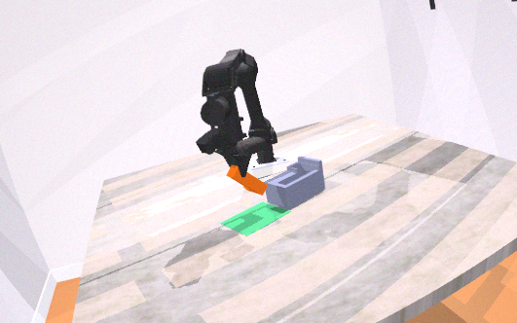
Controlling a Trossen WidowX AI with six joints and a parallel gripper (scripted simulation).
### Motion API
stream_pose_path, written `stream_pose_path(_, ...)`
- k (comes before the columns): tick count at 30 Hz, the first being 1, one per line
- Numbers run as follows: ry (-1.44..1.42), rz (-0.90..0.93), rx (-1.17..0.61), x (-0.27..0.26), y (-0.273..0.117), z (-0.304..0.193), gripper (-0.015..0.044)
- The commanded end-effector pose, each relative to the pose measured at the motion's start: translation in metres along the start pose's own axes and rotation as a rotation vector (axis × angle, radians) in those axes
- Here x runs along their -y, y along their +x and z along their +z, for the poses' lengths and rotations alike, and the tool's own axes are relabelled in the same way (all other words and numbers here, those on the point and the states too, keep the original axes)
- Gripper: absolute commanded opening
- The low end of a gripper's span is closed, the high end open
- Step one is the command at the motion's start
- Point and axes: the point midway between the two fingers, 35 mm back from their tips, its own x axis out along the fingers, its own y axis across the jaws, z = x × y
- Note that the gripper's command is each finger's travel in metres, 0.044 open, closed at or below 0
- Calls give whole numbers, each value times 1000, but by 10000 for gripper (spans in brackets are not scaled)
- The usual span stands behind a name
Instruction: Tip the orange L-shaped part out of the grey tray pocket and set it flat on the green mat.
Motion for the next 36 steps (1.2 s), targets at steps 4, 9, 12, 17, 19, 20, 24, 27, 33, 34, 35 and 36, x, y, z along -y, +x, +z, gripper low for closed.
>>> stream_pose_path(4,-4,-5,0,1,12,0,0)
stream_pose_path(9,-4,-5,0,1,19,0,0)
stream_pose_path(12,-4,-5,0,1,24,0,0)
stream_pose_path(17,-4,-5,0,1,32,-1,0)
stream_pose_path(19,-4,-5,0,1,35,-1,0)
stream_pose_path(20,-4,-5,0,1,37,-1,0)
stream_pose_path(24,-4,-5,0,1,43,-1,0)
stream_pose_path(27,-4,-5,0,1,48,-1,0)
stream_pose_path(33,-4,-5,0,1,56,-1,0)
stream_pose_path(34,-4,-5,0,1,56,-1,0)
stream_pose_path(35,-4,-5,0,1,56,-1,0)
stream_pose_path(36,-4,-5,0,1,56,-1,0)
